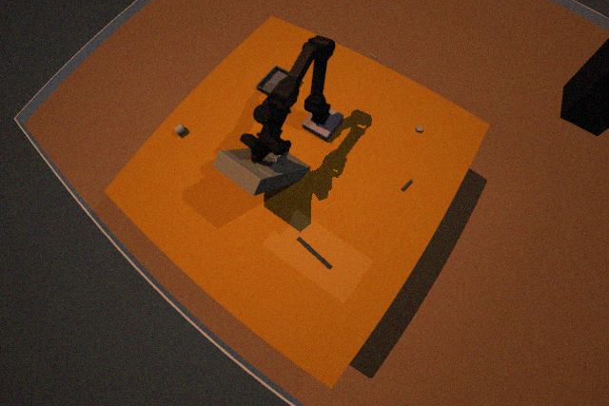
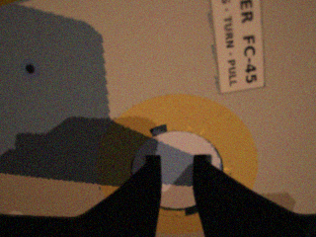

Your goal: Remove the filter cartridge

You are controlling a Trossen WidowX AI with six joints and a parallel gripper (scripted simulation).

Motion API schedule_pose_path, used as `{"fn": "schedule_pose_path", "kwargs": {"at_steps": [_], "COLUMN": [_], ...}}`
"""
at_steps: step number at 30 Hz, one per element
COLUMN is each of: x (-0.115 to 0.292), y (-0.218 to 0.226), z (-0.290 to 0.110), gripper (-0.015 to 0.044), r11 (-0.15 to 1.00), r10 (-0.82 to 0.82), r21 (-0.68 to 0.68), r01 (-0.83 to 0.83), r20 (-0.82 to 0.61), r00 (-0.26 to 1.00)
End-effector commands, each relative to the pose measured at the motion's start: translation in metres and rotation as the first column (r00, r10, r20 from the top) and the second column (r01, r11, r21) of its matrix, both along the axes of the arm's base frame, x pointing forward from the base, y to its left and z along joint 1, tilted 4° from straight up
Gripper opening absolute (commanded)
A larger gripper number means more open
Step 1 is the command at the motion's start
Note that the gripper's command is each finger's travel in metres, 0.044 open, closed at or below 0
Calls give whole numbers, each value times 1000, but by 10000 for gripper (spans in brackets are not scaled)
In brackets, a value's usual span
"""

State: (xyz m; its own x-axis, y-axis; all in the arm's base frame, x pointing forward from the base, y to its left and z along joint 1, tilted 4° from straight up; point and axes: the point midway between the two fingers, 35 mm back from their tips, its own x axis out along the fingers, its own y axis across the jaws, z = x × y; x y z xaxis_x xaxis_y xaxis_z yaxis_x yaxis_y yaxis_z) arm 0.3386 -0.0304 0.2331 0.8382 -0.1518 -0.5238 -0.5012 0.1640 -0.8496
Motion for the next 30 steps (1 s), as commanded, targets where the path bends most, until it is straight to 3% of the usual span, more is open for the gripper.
{"fn": "schedule_pose_path", "kwargs": {"at_steps": [1, 15, 30], "x": [4, 4, 4], "y": [0, 0, 0], "z": [-2, -2, -2], "gripper": [0, 0, 0], "r11": [991, 817, 426], "r10": [-70, -328, -551], "r21": [115, 505, 812], "r01": [68, 279, 400], "r20": [19, 8, -118], "r00": [997, 945, 826]}}
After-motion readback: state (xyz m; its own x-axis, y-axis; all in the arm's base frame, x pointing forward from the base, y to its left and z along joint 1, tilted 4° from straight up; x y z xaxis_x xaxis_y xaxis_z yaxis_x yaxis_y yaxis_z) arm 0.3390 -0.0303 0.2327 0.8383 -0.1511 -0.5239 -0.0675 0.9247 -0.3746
